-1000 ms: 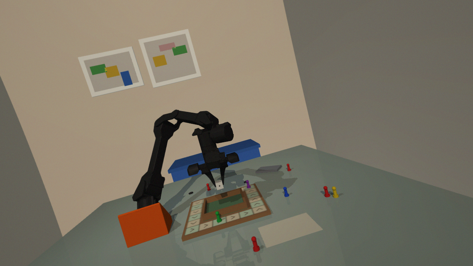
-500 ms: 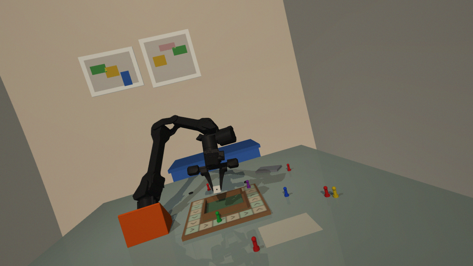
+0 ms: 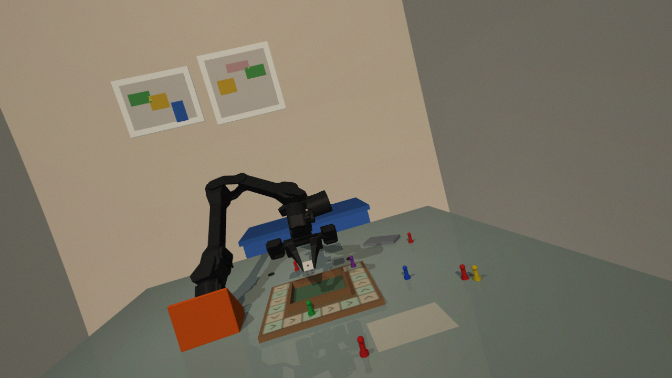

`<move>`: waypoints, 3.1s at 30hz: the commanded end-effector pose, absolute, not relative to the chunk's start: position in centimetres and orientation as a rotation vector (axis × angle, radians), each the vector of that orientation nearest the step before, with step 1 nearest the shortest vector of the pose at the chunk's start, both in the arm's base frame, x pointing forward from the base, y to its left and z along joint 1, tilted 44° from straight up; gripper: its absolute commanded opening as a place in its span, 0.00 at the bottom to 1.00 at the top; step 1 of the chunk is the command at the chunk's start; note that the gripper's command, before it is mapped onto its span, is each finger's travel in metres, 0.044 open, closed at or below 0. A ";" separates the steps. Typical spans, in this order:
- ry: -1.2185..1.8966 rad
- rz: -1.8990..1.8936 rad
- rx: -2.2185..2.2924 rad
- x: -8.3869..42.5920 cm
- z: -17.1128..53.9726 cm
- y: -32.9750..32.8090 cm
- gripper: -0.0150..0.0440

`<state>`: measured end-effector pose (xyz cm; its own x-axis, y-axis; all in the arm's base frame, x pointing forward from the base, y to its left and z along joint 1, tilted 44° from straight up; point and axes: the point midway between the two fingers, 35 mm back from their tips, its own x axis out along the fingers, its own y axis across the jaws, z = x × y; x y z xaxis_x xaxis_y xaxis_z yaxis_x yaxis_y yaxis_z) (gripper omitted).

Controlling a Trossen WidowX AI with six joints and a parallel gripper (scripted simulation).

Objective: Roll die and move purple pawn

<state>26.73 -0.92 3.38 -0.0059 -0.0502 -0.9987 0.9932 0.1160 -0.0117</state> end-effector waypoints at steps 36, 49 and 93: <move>1.189 -1.168 1.070 28.0 11.0 -4.4 0.88; 1.821 -0.700 1.638 27.7 5.6 -2.7 1.00; 1.664 0.374 0.824 37.8 9.1 10.4 0.59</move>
